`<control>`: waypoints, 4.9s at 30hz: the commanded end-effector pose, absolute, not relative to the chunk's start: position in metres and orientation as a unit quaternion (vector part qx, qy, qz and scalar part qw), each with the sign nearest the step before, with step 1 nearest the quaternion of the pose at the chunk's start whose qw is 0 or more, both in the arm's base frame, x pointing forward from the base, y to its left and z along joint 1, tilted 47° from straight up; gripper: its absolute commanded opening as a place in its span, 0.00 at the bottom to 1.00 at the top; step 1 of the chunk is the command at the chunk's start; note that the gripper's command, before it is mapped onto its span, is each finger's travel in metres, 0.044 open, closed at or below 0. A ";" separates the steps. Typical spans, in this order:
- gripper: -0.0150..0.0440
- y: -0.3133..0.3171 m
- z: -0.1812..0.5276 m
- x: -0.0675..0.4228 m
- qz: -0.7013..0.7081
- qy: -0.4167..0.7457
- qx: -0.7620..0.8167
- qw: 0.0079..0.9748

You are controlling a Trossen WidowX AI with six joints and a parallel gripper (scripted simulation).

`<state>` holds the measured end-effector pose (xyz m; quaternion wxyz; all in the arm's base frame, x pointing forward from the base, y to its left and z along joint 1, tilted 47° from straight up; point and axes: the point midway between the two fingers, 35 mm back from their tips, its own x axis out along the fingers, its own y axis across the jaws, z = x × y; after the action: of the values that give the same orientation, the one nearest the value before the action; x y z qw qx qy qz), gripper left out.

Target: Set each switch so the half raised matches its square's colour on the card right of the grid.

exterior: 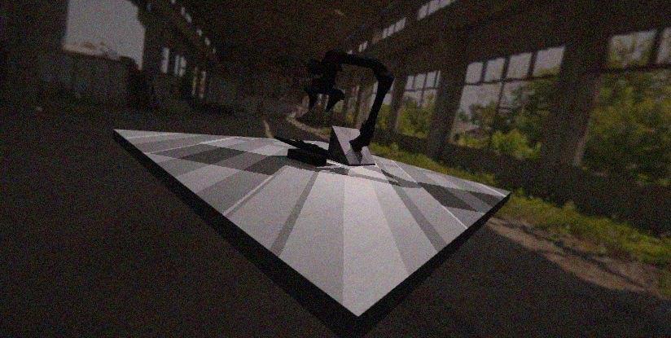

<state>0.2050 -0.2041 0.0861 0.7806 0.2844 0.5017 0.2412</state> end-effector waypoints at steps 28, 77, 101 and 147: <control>0.25 -0.090 0.049 0.306 0.235 0.487 0.304 0.784; 0.25 -0.079 0.039 0.313 0.235 0.487 0.304 0.784; 0.25 -0.085 0.043 0.310 0.235 0.490 0.301 0.784; 0.25 -0.103 0.029 0.332 0.243 0.506 0.297 0.772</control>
<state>0.3315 -0.1037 0.0296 0.7720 0.2950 0.5079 0.2429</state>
